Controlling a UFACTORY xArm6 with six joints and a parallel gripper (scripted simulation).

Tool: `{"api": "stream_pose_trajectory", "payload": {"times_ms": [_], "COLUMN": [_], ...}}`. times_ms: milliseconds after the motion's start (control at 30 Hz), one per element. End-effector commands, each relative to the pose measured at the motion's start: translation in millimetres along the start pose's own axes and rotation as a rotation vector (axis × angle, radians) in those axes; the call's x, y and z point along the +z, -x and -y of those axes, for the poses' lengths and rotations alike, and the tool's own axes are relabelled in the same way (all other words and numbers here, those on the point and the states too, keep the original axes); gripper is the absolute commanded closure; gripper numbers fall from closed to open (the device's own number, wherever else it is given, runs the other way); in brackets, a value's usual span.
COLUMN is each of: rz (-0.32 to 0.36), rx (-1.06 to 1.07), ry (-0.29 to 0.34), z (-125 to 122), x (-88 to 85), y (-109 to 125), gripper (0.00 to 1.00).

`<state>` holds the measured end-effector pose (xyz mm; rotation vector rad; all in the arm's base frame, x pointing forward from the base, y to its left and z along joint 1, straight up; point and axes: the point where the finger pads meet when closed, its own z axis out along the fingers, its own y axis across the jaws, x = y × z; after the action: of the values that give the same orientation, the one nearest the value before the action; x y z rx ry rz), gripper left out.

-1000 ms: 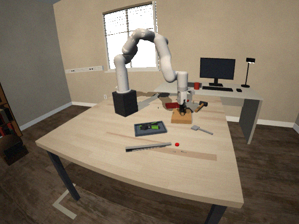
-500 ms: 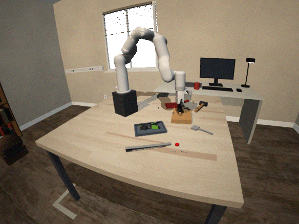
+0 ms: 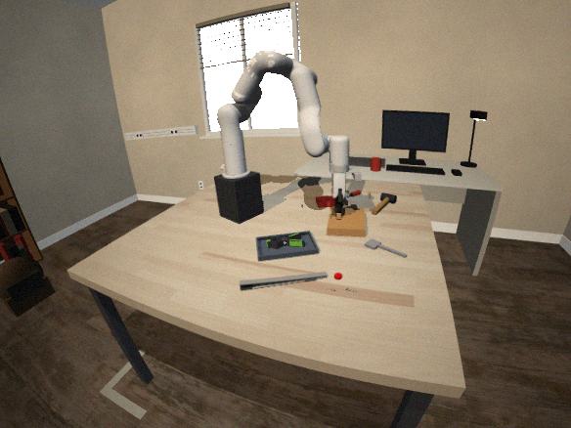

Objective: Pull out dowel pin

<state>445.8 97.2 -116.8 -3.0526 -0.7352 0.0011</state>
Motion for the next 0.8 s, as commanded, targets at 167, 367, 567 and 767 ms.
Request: {"api": "stream_pose_trajectory", "payload": {"times_ms": [167, 367, 567, 767], "rz": [-0.004, -0.004, -0.004, -0.004], "rx": [0.057, 0.086, 0.112, 0.123], "ry": [0.003, 0.003, 0.003, 0.003], "z": [4.8, 7.5, 9.8, 10.8], "x": [-1.3, -1.3, -1.3, -1.2], "y": [6.8, 11.3, 15.1, 16.8], "gripper": [1.00, 1.00, 1.00, 1.00]}}
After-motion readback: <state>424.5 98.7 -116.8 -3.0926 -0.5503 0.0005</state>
